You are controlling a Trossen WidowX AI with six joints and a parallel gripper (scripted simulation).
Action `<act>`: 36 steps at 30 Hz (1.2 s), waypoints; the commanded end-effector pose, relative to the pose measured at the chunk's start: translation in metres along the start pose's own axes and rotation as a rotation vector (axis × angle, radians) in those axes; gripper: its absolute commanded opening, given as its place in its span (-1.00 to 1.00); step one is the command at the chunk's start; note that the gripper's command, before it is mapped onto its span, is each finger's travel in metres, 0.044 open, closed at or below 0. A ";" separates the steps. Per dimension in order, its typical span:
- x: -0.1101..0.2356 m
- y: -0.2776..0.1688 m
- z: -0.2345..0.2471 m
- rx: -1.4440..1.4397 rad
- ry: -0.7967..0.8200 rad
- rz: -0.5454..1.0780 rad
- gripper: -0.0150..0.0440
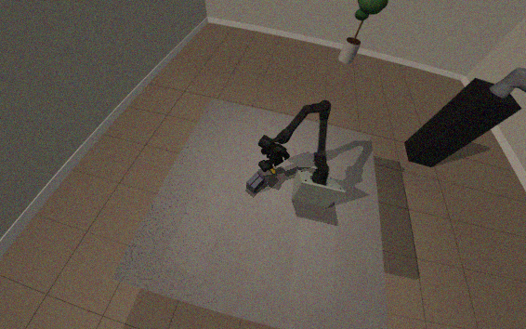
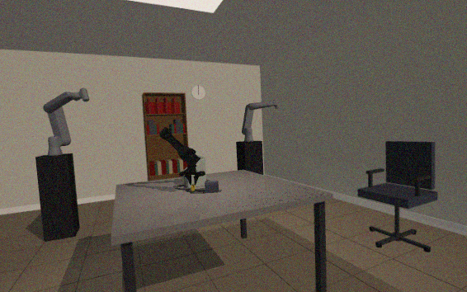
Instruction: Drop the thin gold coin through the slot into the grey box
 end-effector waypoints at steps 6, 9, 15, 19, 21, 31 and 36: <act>-0.016 -0.002 -0.001 0.007 0.000 0.007 0.05; -0.021 -0.002 -0.001 0.007 0.000 0.007 0.05; -0.030 -0.002 -0.002 0.008 -0.001 0.005 0.05; -0.036 -0.003 -0.003 0.008 -0.002 0.004 0.05; -0.039 -0.003 -0.003 0.008 -0.002 0.004 0.05; -0.042 -0.003 -0.003 0.008 -0.003 0.003 -0.49; -0.042 -0.003 -0.003 0.008 -0.003 0.003 -0.49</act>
Point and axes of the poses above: the point midway between the two fingers, 35 mm back from their tips, its own x axis back along the fingers, its own z axis across the jaws, y = z × x, the point moved 9 cm from there along x, back along the fingers, and after that the axes turned 12 degrees about -x, right-handed, at the moved point
